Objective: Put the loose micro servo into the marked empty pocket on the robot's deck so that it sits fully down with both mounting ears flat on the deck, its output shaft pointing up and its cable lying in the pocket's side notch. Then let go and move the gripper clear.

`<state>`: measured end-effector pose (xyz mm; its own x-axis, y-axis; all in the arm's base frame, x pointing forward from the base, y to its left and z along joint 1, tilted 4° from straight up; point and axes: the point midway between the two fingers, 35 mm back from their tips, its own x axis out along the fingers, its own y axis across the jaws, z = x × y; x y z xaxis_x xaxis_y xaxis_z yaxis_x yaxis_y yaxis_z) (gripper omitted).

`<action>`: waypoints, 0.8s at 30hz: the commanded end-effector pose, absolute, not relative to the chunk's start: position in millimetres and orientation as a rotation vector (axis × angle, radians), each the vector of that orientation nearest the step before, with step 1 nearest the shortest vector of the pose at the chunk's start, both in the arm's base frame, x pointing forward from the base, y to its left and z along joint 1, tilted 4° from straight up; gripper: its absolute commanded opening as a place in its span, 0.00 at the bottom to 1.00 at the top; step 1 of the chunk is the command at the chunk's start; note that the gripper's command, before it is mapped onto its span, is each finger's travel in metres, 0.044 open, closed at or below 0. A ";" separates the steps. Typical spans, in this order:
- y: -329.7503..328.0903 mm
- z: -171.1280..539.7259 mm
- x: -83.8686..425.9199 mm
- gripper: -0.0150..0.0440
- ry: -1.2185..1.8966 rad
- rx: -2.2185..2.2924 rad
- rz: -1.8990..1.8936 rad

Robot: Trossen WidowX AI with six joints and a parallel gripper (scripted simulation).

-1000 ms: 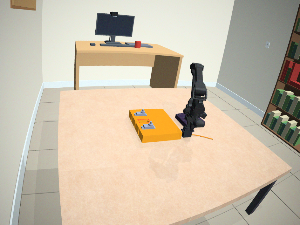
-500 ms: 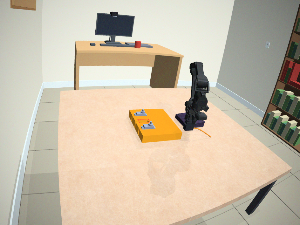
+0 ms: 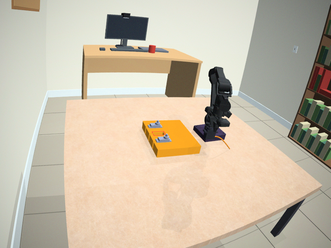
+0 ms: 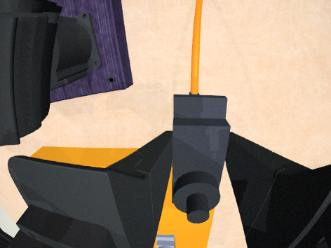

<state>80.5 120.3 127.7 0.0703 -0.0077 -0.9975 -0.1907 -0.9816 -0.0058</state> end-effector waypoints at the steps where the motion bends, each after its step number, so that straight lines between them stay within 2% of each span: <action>1: 119.4 130.8 80.5 0.25 0.201 -2.199 2.027; 8: 118.3 131.4 86.5 0.25 0.201 -2.199 2.026; 24: 113.4 136.0 138.1 0.25 0.202 -2.204 2.021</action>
